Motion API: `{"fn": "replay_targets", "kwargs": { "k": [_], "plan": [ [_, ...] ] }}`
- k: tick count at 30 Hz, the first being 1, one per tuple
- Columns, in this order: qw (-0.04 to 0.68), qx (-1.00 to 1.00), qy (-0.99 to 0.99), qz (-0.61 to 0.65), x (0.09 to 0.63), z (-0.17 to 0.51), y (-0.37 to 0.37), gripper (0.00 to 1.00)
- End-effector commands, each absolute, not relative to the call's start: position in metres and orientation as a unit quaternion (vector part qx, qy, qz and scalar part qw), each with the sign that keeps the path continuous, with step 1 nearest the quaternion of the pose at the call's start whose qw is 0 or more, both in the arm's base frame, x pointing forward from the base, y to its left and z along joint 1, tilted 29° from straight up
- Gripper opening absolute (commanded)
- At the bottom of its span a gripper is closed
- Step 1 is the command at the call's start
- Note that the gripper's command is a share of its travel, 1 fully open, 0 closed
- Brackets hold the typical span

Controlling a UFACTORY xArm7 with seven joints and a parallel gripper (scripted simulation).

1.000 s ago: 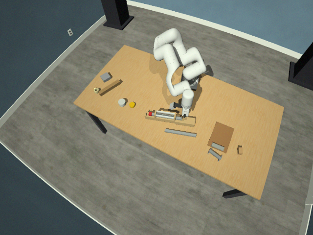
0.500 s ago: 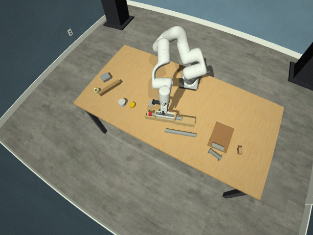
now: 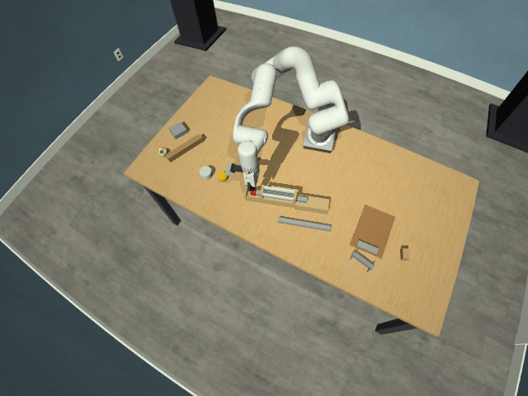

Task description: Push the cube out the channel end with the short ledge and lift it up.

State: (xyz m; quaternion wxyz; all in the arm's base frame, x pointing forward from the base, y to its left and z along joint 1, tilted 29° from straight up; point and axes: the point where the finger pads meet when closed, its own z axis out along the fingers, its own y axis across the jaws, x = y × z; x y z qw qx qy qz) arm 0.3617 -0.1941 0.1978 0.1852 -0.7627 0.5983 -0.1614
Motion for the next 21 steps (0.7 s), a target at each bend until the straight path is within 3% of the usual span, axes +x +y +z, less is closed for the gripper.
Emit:
{"fn": "replay_targets", "kwargs": {
  "k": [1,21],
  "plan": [
    [0.186,-0.762,0.599,-0.162,0.3636,0.1989,-0.1968,0.43],
    [0.186,-0.762,0.599,-0.162,0.3644,0.1974,-0.1967,0.43]
  ]
}}
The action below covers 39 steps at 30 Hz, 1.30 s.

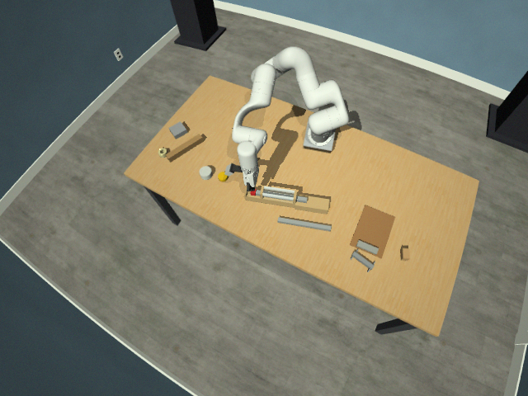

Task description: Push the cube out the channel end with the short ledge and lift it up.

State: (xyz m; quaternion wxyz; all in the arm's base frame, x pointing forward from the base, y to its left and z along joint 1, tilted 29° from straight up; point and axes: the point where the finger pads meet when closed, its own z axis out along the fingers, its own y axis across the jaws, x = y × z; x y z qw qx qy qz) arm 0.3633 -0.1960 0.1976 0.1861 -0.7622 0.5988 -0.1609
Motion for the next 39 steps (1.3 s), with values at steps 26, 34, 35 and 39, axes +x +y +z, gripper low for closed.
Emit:
{"fn": "replay_targets", "kwargs": {
  "k": [26,34,35,39],
  "plan": [
    [0.186,-0.762,0.599,-0.162,0.396,0.14,-0.191,0.43],
    [0.186,-0.762,0.599,-0.162,0.397,0.137,-0.191,0.43],
    [0.186,-0.762,0.599,-0.162,0.397,0.137,-0.191,0.43],
    [0.186,-0.762,0.599,-0.162,0.397,0.137,-0.191,0.43]
  ]
}}
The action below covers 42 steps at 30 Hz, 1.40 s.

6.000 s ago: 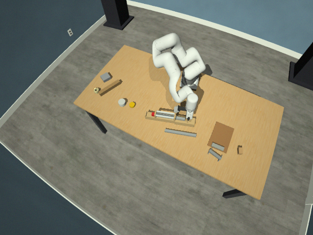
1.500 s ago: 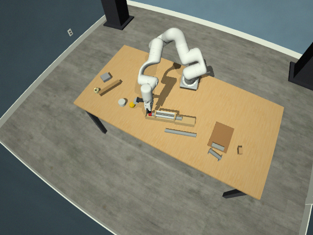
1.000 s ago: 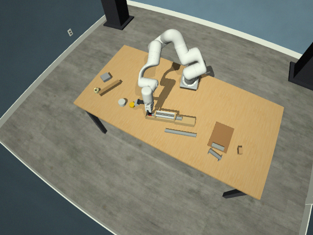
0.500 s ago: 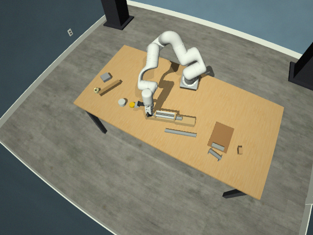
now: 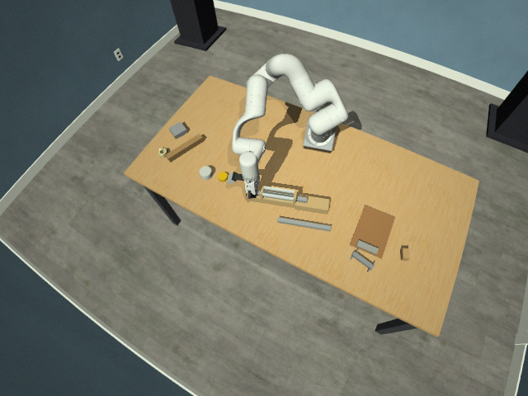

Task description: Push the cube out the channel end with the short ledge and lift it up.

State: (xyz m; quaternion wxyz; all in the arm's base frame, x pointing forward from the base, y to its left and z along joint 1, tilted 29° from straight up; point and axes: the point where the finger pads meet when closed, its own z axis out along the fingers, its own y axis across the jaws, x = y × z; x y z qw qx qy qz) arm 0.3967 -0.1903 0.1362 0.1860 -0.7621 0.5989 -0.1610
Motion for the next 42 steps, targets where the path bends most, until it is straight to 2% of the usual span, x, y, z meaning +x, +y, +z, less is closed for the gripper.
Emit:
{"fn": "replay_targets", "kwargs": {
  "k": [1,3,4,42],
  "plan": [
    [0.186,-0.762,0.599,-0.162,0.3971,0.1372,-0.1909,0.43],
    [0.186,-0.762,0.599,-0.162,0.3971,0.1372,-0.1909,0.43],
    [0.186,-0.762,0.599,-0.162,0.3971,0.1372,-0.1909,0.0],
    [0.186,-0.762,0.599,-0.162,0.3963,0.1388,-0.1911,0.0]
  ]
}}
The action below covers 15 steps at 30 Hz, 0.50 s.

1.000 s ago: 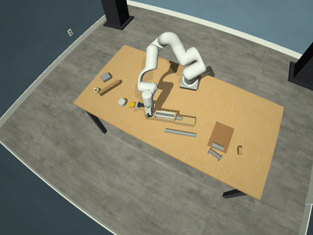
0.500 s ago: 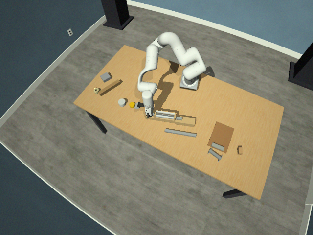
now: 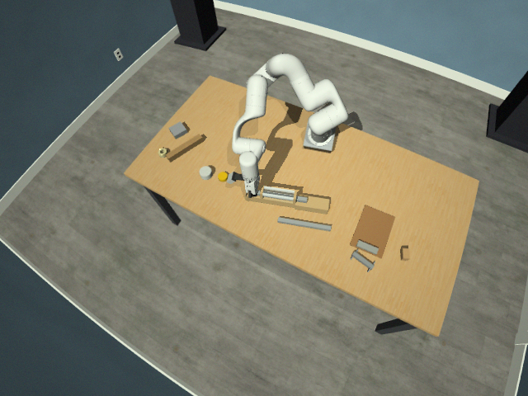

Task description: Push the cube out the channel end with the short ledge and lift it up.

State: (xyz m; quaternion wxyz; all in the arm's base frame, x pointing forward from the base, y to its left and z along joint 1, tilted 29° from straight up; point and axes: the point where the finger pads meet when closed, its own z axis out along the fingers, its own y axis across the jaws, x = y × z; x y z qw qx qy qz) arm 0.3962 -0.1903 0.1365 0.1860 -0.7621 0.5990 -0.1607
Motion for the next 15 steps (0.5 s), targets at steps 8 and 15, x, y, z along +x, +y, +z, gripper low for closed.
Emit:
{"fn": "replay_targets", "kwargs": {
  "k": [8,15],
  "plan": [
    [0.186,-0.762,0.599,-0.162,0.377,0.175,-0.195,0.0],
    [0.186,-0.762,0.599,-0.162,0.36,0.207,-0.198,0.0]
  ]
}}
